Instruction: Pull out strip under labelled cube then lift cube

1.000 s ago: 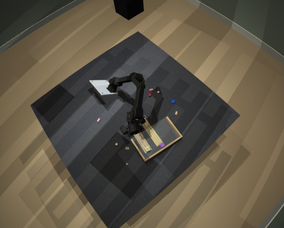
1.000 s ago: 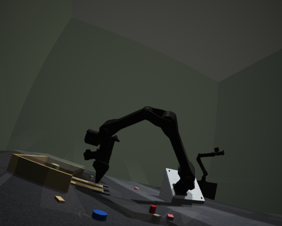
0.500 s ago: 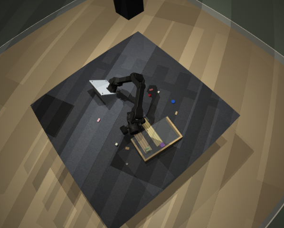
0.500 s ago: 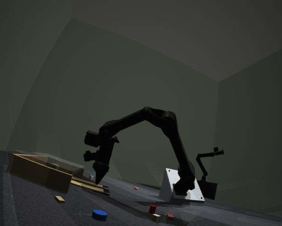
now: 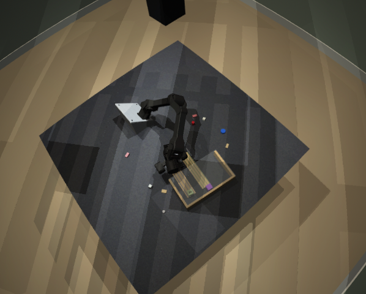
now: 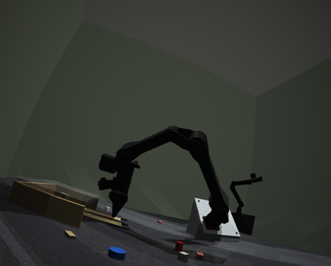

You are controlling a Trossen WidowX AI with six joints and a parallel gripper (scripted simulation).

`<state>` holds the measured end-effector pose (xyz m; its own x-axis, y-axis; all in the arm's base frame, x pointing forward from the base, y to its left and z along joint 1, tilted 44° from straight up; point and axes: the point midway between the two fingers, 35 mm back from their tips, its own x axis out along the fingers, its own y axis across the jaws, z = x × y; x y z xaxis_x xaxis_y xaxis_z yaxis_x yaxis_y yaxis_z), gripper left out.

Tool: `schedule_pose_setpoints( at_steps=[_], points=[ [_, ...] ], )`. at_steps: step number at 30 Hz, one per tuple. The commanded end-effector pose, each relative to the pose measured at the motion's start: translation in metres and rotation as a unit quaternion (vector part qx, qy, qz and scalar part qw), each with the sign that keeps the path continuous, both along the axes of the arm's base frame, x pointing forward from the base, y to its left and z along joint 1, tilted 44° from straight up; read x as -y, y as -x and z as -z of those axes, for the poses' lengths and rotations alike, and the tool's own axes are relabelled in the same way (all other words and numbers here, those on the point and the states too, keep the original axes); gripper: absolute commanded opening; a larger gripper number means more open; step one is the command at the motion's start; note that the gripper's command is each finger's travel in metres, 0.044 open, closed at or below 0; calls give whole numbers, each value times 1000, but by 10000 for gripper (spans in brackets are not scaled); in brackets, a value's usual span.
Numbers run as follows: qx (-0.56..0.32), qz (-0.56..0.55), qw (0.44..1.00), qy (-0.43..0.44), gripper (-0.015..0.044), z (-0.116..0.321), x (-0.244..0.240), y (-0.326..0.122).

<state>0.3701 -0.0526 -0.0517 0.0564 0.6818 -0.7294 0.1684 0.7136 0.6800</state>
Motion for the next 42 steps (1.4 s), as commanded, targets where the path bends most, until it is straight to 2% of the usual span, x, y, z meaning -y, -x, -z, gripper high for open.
schedule_pose_setpoints(
  at_steps=[1,42],
  points=[
    [-1,1,1000,-2,0,0,-2,0],
    [-1,1,1000,-2,0,3,-5,6]
  ],
)
